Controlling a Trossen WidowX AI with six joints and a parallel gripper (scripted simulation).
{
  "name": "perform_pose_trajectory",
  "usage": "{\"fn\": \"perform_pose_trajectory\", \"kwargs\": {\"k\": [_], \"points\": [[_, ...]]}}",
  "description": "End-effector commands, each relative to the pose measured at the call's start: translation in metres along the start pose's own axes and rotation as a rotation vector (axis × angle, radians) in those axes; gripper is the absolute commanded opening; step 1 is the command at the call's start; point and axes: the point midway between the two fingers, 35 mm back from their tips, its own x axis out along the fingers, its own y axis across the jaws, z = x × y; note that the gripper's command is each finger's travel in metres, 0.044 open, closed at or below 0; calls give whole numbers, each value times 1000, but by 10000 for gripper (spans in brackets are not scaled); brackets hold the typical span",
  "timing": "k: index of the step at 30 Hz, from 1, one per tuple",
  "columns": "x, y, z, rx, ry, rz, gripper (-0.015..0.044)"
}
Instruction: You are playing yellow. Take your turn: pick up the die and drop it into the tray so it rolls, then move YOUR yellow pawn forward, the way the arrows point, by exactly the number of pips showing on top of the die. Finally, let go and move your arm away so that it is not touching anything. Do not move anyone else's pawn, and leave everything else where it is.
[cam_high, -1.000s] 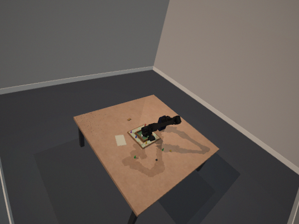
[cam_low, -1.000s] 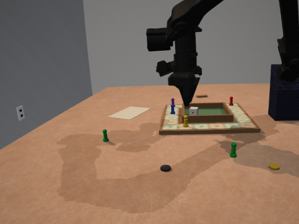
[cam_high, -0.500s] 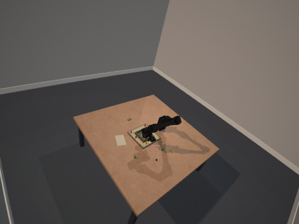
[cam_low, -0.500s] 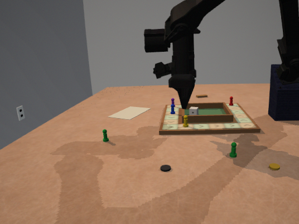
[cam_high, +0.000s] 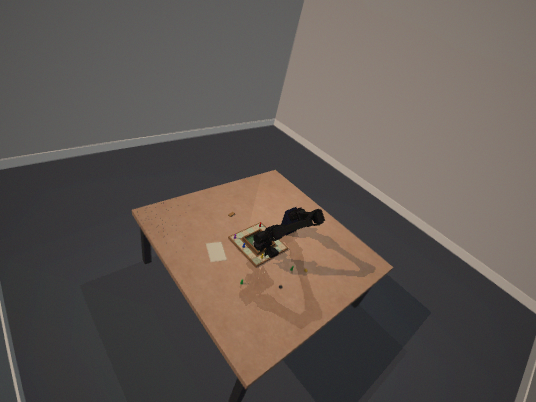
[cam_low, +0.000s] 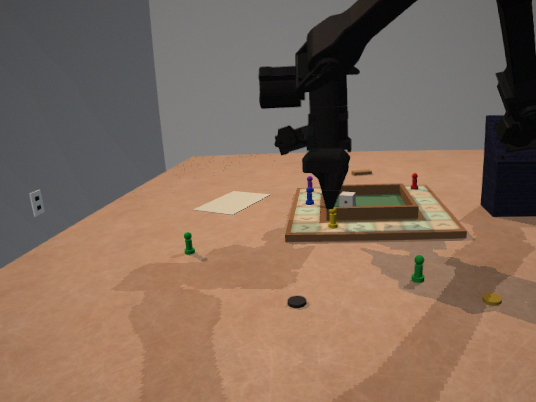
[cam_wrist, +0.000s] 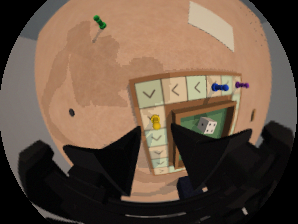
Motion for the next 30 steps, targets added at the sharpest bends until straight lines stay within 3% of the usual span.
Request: {"fn": "perform_pose_trajectory", "kwargs": {"k": [1, 15, 21, 30], "points": [[9, -1, -2, 10, 6, 2, 200], [30, -1, -3, 10, 6, 3, 200], [30, -1, -3, 10, 6, 3, 43], [30, -1, -3, 10, 6, 3, 0]]}}
